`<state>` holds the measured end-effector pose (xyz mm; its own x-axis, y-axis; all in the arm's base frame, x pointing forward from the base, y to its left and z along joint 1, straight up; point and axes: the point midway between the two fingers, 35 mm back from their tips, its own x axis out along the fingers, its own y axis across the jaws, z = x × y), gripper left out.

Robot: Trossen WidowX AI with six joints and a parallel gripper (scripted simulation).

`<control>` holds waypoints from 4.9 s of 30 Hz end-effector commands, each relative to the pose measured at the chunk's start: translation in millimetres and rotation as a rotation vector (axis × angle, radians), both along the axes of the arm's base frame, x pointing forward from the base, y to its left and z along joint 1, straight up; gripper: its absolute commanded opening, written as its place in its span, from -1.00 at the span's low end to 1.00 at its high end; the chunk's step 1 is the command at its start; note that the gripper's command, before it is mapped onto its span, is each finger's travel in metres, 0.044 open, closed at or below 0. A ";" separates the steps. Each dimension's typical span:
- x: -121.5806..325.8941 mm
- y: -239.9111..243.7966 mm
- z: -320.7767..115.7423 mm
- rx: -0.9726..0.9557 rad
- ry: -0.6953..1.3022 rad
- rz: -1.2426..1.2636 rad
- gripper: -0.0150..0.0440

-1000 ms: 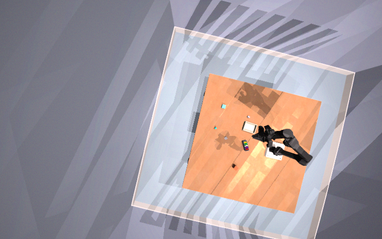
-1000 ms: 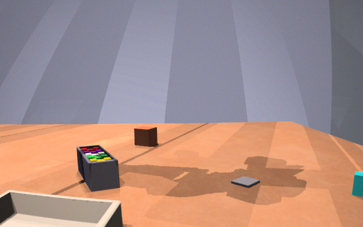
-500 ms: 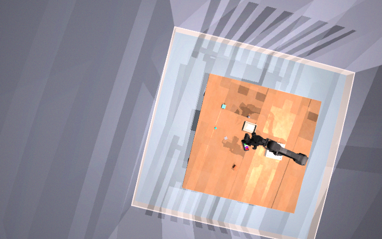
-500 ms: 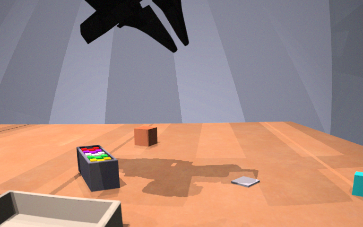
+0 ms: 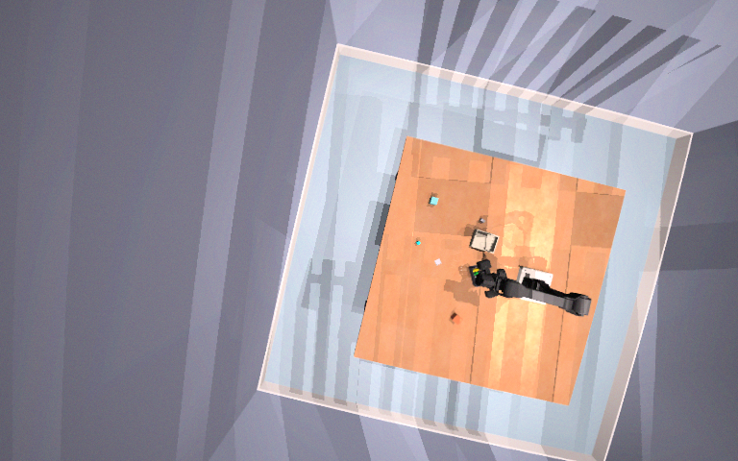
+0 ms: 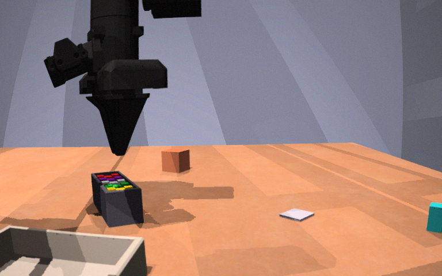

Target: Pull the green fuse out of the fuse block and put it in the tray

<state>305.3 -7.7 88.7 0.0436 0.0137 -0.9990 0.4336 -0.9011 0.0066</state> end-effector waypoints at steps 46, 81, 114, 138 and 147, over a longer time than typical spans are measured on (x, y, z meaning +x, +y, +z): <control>-3.3 -1.3 -31.9 -0.016 0.014 -0.025 -0.26; -2.7 -0.4 -41.1 -0.010 0.014 -0.022 -0.49; -2.6 -0.6 -25.8 -0.012 0.014 -0.023 -0.49; -3.1 -0.7 -14.0 -0.014 0.014 -0.024 -0.49; -3.5 -0.8 -9.6 -0.015 0.014 -0.024 -0.49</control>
<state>300.8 -7.9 76.5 0.0257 0.0029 -0.9997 0.4142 -0.9102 0.0080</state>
